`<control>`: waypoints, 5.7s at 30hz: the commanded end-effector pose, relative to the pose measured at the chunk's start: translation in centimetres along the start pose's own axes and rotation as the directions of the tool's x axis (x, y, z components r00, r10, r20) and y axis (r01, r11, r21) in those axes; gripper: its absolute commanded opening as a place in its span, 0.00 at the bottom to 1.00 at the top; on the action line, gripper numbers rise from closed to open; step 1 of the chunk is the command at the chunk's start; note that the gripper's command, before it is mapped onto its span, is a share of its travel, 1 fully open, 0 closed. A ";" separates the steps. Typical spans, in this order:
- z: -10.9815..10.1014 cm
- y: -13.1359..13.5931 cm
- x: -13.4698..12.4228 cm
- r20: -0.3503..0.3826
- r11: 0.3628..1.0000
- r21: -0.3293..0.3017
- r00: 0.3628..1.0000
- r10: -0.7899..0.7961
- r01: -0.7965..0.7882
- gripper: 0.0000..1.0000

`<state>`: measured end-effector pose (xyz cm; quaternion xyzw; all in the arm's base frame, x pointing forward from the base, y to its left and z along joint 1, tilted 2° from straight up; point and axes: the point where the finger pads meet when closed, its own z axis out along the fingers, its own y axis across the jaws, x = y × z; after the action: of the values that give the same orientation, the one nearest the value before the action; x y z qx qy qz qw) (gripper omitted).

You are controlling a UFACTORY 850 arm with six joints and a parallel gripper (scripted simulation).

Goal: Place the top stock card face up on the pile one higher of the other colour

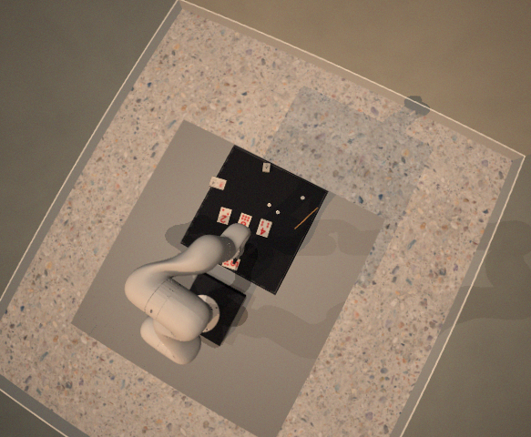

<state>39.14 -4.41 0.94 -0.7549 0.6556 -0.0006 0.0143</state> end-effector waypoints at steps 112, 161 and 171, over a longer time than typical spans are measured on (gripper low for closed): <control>0.5 0.3 -0.1 -0.001 1.000 0.005 1.000 0.000 0.000 0.86; 0.5 0.3 -0.1 -0.001 1.000 0.005 1.000 0.000 0.000 0.72; 0.5 0.3 -0.1 -0.001 1.000 0.005 1.000 0.000 0.000 0.72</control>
<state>38.95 -4.39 0.69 -0.7550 0.6556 -0.0010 0.0150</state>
